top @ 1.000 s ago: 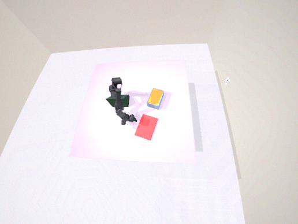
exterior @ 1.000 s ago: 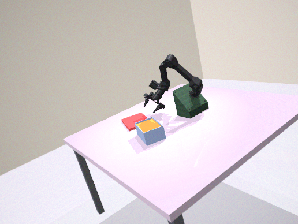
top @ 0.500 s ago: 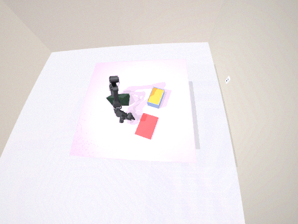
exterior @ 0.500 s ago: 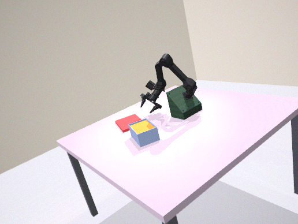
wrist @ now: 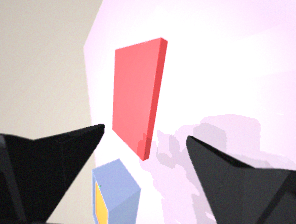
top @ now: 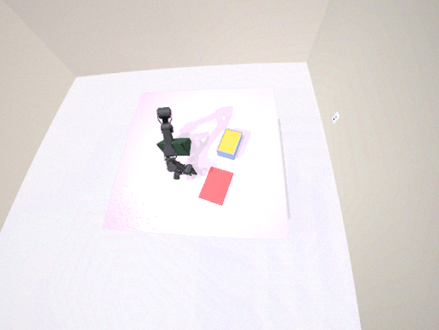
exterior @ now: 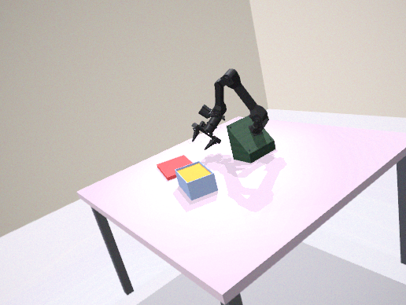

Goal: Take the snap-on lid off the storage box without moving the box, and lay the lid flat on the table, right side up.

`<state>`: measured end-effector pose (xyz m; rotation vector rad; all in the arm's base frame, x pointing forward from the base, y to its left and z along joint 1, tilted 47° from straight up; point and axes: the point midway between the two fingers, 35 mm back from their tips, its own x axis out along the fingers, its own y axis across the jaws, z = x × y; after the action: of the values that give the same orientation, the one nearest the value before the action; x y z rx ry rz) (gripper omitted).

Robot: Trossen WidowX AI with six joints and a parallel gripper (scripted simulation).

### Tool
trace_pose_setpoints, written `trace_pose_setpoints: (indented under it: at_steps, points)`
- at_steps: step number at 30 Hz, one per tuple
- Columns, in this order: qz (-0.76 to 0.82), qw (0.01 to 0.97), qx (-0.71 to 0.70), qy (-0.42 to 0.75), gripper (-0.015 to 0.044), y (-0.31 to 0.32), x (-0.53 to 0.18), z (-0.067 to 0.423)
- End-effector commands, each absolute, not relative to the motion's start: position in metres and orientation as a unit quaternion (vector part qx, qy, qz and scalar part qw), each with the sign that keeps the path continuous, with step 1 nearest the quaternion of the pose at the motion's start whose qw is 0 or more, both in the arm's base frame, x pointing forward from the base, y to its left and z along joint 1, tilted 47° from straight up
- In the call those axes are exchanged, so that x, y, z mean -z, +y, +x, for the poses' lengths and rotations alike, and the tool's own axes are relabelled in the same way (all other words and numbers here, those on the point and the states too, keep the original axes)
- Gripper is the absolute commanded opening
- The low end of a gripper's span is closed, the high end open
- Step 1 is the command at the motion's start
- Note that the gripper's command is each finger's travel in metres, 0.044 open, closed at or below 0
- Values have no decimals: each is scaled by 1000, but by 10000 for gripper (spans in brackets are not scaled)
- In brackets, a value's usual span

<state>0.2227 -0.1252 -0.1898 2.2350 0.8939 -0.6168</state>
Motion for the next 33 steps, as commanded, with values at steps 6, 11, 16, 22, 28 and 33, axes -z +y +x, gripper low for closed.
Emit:
trace_pose_setpoints:
  at_steps: [6,11,16,22,28,33]
  points:
    - [852,328,232,337,440,-140,175,220]
    - [852,328,232,337,440,-147,167,218]
    - [851,328,233,337,440,-154,160,216]
    - [851,328,233,337,440,-161,152,213]
    - [851,328,233,337,440,-159,151,212]
    - [851,328,233,337,440,-158,152,212]
